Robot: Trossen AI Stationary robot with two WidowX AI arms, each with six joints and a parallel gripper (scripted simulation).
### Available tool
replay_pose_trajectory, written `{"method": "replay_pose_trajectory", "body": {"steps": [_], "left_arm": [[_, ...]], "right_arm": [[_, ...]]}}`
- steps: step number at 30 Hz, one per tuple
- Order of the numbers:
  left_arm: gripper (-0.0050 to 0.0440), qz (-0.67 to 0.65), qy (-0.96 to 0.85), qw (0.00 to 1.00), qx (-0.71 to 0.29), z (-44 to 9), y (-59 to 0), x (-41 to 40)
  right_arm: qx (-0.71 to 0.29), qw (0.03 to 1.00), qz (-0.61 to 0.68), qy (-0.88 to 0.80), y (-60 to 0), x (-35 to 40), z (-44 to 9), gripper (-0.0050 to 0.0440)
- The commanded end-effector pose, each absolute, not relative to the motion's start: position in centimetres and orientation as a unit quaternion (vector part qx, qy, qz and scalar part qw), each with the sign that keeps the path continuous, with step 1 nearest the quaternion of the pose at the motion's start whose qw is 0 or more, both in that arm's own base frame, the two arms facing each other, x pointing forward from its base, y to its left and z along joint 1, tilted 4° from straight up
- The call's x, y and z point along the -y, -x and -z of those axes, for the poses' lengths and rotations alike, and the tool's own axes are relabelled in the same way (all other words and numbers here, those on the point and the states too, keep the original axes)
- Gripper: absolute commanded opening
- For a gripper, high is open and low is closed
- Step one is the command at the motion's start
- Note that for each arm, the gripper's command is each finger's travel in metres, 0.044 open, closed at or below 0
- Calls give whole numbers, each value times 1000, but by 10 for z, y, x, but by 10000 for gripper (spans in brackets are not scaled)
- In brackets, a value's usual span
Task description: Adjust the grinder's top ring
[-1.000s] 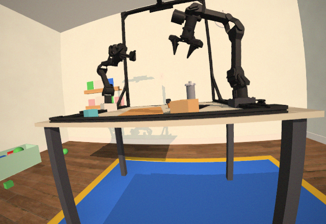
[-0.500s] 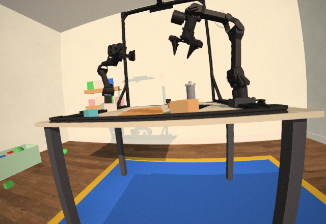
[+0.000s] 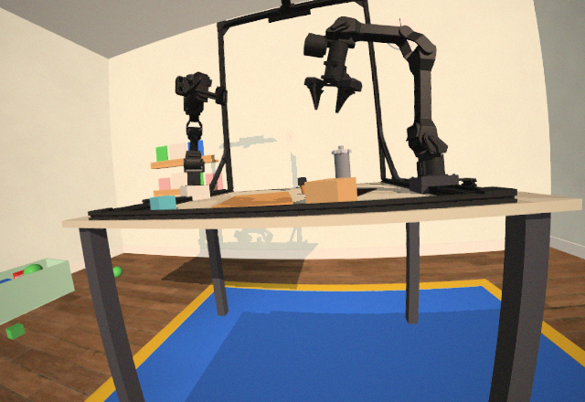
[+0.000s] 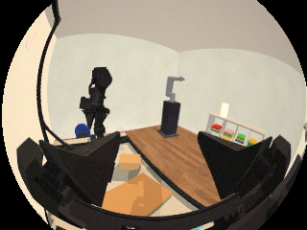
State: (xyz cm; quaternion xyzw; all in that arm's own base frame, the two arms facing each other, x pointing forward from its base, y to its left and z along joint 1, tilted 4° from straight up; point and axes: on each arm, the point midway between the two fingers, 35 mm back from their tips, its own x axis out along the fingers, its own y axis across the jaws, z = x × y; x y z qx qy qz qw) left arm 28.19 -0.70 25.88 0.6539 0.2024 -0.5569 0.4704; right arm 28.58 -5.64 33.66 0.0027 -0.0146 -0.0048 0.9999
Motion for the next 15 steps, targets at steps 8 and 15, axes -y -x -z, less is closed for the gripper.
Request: {"method": "replay_pose_trajectory", "body": {"steps": [8, 15], "left_arm": [[400, 626, -674, 353, -172, -229, -275, 42], [400, 657, -683, 280, -157, -213, -267, 57]], "right_arm": [[14, 1000, 13, -12, -226, 89, -361, 400], [7, 1000, 9, -20, -192, 87, -369, 400]]}}
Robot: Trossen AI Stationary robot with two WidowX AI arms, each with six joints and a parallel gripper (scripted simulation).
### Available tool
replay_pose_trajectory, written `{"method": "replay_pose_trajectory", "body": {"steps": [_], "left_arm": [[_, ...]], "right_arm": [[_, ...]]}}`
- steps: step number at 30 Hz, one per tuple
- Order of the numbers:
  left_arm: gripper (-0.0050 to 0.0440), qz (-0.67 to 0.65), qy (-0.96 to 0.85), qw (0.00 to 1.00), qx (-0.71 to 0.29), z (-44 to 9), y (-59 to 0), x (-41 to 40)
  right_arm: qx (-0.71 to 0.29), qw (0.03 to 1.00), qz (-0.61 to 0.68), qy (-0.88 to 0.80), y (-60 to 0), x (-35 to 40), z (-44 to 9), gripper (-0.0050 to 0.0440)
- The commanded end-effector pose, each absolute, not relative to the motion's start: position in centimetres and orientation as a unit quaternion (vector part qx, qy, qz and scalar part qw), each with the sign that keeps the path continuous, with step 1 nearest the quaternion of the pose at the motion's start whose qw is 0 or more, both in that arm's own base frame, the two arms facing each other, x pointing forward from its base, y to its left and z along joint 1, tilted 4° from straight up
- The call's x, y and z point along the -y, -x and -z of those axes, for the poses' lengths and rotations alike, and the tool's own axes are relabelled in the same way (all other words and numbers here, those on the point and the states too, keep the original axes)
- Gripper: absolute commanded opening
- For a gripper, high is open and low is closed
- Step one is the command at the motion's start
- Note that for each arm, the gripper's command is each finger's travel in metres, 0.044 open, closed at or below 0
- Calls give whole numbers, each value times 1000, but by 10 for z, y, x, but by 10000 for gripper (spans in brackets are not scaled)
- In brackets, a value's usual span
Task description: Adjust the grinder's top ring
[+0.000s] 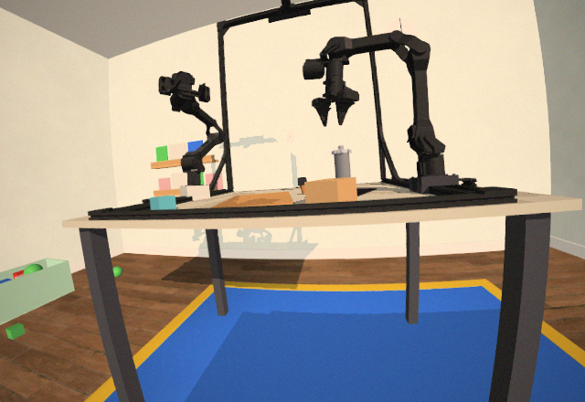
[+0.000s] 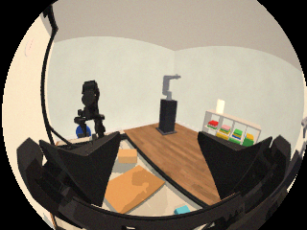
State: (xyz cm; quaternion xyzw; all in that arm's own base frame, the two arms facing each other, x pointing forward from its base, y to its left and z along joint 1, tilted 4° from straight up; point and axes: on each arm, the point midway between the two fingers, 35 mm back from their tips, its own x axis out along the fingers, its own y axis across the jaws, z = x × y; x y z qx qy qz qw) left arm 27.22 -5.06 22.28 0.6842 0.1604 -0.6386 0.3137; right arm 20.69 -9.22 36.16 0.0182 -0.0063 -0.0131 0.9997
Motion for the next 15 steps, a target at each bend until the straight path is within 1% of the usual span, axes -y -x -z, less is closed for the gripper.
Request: {"method": "replay_pose_trajectory", "body": {"steps": [1, 8, 15], "left_arm": [[400, 661, -684, 269, -155, -211, -266, 59], [400, 680, -688, 209, -143, -200, -258, 68], [400, 687, -688, 187, -139, -196, -256, 71]], "right_arm": [[6, 1000, 8, -22, -188, 86, -370, 400], [2, 1000, 3, -31, -166, 73, -375, 400], [1, 999, 1, -35, -159, 67, -376, 400]]}}
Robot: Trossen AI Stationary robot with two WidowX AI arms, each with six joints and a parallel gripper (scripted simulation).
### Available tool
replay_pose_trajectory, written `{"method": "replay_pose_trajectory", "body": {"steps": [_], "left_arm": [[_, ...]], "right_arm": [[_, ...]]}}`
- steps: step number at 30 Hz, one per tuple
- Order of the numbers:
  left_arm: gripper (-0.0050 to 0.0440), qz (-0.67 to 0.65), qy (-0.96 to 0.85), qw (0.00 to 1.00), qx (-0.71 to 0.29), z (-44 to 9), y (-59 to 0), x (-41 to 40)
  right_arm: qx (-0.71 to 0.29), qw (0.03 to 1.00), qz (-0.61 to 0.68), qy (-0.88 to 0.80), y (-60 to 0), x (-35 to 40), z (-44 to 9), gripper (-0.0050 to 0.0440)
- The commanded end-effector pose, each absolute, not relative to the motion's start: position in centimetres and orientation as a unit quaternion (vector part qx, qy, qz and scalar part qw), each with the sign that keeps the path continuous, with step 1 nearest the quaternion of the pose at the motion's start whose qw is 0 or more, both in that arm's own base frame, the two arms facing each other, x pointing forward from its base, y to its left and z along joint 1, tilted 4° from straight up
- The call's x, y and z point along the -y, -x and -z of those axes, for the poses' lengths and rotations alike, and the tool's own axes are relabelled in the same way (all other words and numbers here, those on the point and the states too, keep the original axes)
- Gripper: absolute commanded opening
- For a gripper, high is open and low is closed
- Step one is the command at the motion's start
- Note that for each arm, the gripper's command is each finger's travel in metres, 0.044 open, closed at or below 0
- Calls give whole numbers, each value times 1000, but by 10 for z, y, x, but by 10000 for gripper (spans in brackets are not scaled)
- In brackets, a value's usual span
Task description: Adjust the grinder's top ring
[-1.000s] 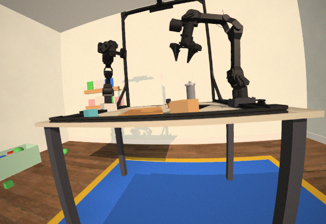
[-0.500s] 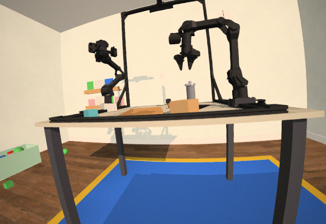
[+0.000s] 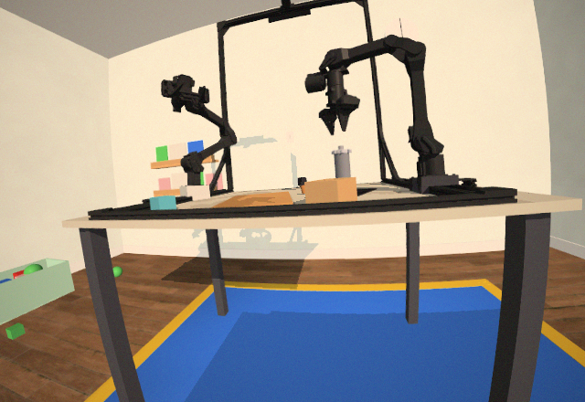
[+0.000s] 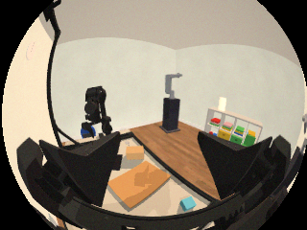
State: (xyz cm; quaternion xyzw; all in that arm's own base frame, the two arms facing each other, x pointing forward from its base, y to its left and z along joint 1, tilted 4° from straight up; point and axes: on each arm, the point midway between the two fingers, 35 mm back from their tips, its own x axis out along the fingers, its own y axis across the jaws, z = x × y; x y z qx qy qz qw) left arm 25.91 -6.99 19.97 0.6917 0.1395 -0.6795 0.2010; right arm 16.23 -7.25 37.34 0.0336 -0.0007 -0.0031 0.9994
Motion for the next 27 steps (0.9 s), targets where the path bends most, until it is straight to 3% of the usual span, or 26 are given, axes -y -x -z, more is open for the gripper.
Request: {"method": "replay_pose_trajectory", "body": {"steps": [1, 27], "left_arm": [[400, 688, -689, 185, -138, -196, -255, 72], [400, 690, -688, 181, -138, -160, -255, 75]], "right_arm": [[1, 999, 0, -35, -159, 66, -376, 400], [1, 999, 0, -36, -157, 65, -377, 400]]}}
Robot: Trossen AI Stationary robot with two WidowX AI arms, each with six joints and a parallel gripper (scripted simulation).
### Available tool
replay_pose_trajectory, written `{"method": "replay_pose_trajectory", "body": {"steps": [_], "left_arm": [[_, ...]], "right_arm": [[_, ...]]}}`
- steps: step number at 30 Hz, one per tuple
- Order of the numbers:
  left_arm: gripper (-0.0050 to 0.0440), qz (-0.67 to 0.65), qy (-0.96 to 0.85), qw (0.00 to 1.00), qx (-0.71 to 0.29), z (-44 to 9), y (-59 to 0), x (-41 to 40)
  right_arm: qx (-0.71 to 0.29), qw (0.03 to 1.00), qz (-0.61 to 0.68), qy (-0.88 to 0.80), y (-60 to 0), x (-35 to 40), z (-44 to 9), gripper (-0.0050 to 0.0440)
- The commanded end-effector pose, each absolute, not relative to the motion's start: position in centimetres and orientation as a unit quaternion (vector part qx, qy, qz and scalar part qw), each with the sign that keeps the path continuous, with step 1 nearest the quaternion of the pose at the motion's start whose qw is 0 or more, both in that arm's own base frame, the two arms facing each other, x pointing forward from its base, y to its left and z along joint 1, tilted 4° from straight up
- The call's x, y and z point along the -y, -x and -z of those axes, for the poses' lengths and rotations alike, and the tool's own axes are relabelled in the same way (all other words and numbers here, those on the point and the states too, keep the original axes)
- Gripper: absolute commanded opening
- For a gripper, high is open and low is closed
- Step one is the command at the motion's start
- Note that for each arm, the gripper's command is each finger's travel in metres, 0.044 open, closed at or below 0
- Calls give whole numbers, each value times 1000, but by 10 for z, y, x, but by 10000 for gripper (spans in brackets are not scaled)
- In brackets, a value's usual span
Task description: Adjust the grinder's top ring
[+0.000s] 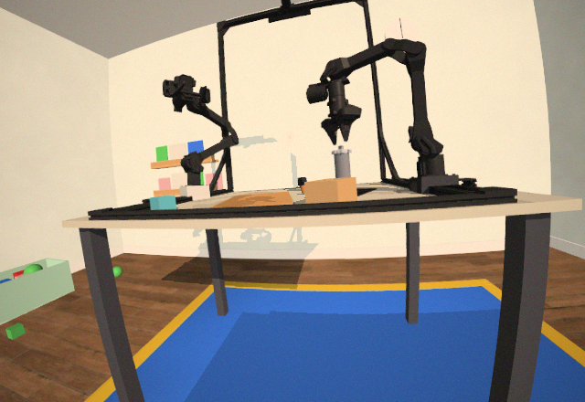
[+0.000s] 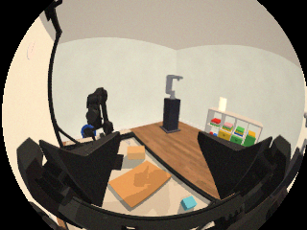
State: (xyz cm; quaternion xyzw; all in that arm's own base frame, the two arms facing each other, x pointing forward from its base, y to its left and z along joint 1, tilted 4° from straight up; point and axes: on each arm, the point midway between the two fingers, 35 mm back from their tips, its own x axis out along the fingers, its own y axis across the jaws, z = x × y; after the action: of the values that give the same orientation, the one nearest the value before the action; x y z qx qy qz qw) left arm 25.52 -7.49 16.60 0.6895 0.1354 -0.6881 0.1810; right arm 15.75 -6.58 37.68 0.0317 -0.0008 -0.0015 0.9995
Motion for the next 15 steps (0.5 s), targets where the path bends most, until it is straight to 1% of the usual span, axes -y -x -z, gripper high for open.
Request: {"method": "replay_pose_trajectory", "body": {"steps": [1, 15], "left_arm": [[400, 690, -687, 181, -138, -158, -255, 75], [400, 691, -686, 181, -139, -138, -256, 76]], "right_arm": [[1, 999, 0, -36, -157, 65, -377, 400], [1, 999, 0, -36, -157, 65, -377, 400]]}}
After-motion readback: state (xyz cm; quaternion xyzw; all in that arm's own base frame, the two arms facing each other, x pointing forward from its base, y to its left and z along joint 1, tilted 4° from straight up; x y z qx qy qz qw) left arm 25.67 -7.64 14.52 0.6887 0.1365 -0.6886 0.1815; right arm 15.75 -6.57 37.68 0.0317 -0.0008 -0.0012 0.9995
